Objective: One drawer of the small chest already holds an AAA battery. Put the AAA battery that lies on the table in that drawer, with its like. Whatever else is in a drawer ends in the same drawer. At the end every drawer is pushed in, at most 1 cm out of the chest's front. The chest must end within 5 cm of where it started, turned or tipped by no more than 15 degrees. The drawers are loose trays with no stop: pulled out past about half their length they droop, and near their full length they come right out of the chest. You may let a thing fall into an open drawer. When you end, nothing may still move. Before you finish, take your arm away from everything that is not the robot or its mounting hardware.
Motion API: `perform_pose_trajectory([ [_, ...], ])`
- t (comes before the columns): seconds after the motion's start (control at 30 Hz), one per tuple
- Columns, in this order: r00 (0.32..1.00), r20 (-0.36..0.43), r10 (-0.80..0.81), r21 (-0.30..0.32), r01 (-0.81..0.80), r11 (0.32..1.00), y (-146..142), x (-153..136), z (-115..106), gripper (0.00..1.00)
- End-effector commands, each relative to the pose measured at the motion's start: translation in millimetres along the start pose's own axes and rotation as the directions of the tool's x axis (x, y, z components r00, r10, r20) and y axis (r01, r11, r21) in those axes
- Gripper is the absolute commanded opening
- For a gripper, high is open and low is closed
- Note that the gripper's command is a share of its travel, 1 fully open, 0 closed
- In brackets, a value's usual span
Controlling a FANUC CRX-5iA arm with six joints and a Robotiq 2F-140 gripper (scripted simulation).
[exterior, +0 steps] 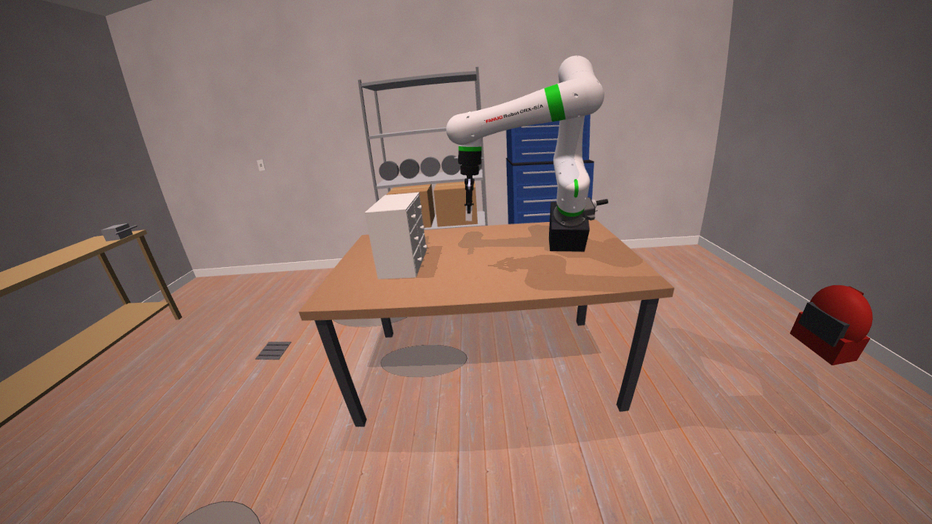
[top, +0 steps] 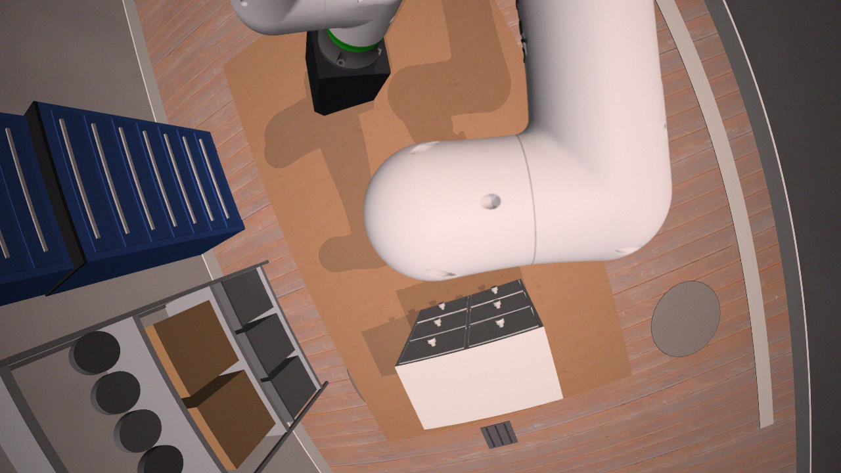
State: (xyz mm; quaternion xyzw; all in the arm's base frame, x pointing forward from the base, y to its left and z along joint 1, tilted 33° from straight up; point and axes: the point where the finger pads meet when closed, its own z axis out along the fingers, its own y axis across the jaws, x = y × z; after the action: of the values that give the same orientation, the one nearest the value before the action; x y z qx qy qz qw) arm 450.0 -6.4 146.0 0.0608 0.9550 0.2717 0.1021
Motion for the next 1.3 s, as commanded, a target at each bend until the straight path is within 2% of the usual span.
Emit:
perform_pose_trajectory([
  [0.0,0.997,-0.076,0.003,0.001,-0.003,1.000,-1.4,5.6,-7.1,0.00],
  [0.57,0.996,-0.087,0.003,0.001,-0.003,1.000,-1.4,6.5,-8.1,0.00],
  [0.6,0.996,-0.087,0.003,0.001,-0.003,1.000,-1.4,6.5,-8.1,1.00],
  [1.27,0.996,-0.087,0.003,0.001,-0.003,1.000,-1.4,6.5,-8.1,1.00],
])
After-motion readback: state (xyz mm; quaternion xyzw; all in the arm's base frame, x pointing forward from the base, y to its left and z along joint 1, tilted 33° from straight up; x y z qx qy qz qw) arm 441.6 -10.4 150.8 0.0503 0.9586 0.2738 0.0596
